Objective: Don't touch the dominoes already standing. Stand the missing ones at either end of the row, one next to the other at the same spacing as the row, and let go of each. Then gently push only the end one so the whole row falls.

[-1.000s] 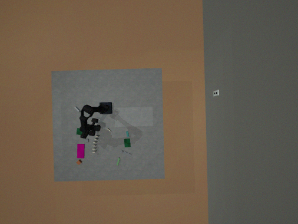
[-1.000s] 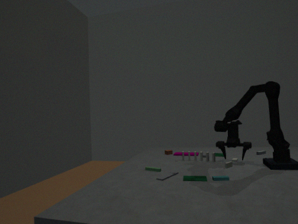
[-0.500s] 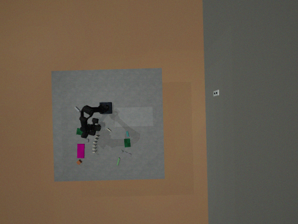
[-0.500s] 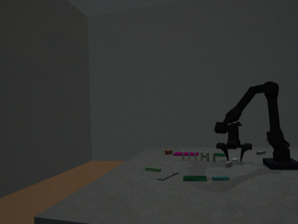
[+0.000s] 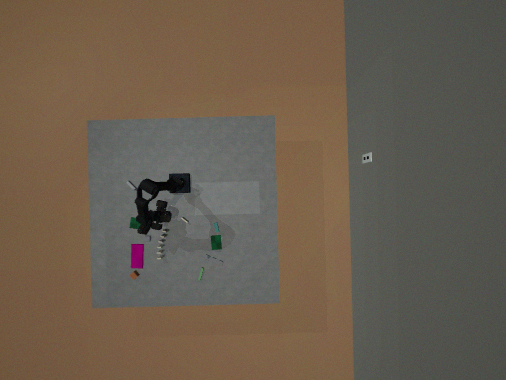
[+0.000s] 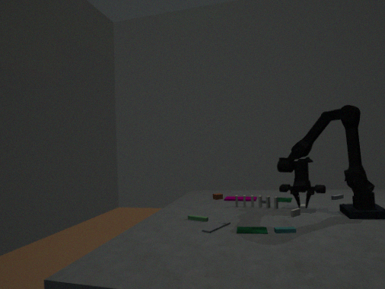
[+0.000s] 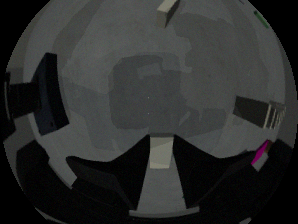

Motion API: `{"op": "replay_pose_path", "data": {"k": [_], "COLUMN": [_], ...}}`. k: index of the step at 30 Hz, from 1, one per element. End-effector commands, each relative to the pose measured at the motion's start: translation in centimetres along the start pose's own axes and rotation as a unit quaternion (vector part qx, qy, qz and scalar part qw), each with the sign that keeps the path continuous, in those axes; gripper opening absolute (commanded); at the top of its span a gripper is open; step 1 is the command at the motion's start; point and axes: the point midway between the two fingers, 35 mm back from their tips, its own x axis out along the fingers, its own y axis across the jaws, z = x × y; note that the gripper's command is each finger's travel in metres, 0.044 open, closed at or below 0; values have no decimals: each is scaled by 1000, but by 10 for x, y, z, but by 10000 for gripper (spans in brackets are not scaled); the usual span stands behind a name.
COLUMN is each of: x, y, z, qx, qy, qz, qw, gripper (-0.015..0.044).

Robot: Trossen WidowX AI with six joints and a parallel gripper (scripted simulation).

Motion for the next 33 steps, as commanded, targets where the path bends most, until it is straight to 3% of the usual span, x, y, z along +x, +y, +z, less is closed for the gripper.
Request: {"op": "replay_pose_path", "data": {"k": [1,9,15,20,26,33], "x": [-1,-88,-90,-91,-92,-92], "y": [0,2,2,-4,-11,-16], "z": [1,3,2,-15,-39,-65], "qx": [-2,-2,7,244,547,819], "qy": [-2,-2,-2,-3,-5,-3], "qz": [-1,-1,-1,-4,-5,-4], "qw": [1000,1000,1000,970,837,574], "gripper": [107,107,107,107,107,107]}}
